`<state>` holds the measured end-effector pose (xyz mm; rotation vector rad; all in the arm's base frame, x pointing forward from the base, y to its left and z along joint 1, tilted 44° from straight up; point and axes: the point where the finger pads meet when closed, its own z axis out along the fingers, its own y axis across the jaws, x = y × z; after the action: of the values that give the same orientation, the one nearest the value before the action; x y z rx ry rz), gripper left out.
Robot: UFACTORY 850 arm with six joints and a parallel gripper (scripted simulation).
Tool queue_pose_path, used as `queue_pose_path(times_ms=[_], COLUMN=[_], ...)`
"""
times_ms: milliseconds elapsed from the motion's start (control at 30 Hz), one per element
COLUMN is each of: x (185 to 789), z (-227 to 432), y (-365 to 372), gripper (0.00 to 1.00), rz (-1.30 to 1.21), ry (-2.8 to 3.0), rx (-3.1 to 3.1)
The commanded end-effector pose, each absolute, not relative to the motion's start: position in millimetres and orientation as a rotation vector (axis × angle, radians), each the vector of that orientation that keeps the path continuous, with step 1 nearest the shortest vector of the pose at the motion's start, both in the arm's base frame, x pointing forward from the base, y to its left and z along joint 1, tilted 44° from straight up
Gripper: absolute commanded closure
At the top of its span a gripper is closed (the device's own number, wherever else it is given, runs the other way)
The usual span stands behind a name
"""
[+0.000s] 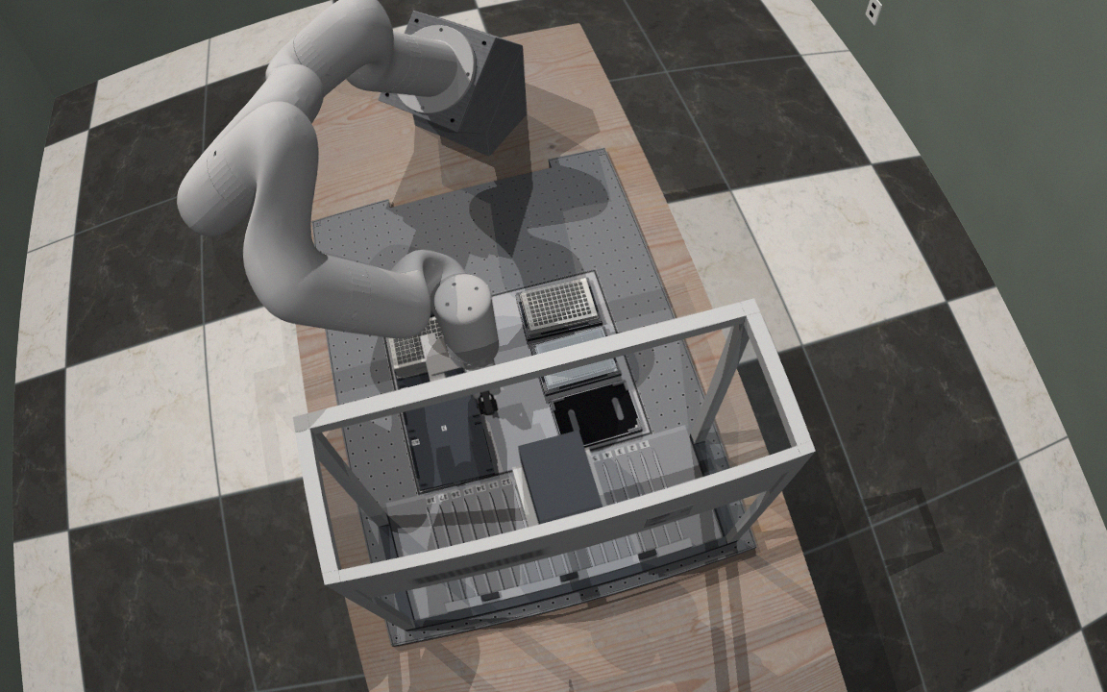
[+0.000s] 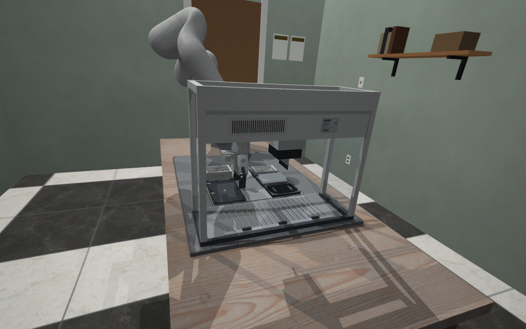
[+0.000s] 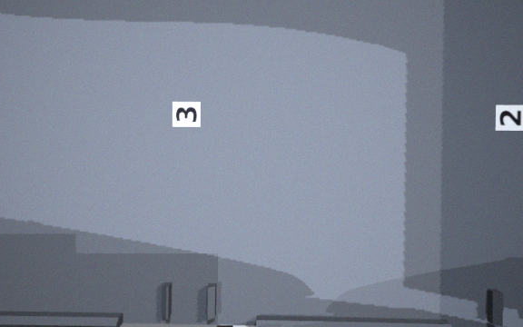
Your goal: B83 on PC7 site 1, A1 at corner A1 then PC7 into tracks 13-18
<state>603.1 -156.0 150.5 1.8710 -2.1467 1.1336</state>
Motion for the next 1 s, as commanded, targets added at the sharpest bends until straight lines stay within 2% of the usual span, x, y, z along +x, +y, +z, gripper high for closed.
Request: queue_pose_path(times_ms=[0, 967], x=[603, 600], z=[152, 158], y=[-157, -168], gripper=[0.0, 0.0], rz=[1.135, 1.135], ry=[-2.147, -2.147], rx=[1.871, 1.871])
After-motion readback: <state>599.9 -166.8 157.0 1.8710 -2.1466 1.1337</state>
